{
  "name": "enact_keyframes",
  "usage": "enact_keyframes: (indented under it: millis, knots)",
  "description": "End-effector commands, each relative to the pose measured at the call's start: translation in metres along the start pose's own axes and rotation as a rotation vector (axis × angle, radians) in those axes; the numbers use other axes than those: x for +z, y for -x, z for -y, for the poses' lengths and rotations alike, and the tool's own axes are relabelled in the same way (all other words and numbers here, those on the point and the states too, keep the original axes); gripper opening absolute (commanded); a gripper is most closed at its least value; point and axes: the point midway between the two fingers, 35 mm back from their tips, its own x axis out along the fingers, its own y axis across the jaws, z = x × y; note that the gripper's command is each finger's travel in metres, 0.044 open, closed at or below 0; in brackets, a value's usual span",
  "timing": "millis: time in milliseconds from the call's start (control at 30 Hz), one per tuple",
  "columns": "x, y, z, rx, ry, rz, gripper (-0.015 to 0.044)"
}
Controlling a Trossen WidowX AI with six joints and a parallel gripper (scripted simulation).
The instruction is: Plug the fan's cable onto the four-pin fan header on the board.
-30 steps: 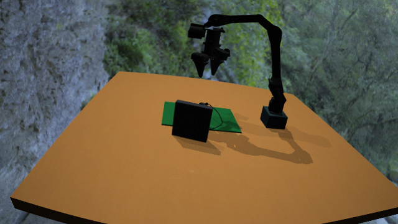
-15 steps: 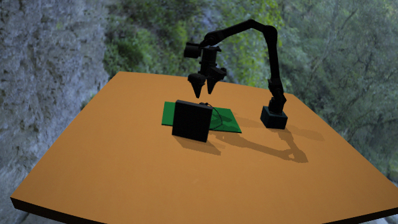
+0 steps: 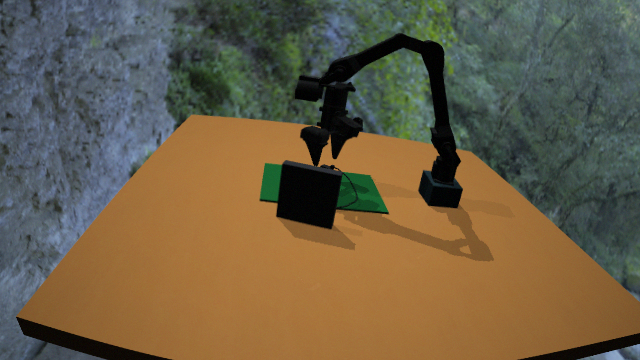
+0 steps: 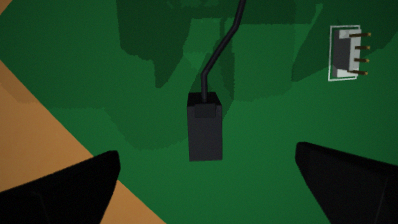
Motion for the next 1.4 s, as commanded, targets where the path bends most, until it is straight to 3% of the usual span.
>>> enact_keyframes:
  millis: [0,733,1267,1367]
  knots:
    - [0.0,-0.008,0.0,0.002,-0.006,-0.003,0.044]
    - [0.001,-0.039,-0.001,0.002,-0.006,-0.002,0.044]
    - [0.001,-0.036,0.0,0.0,0.0,0.001,0.002]
    - [0.001,-0.036,0.0,0.0,0.0,0.001,0.0]
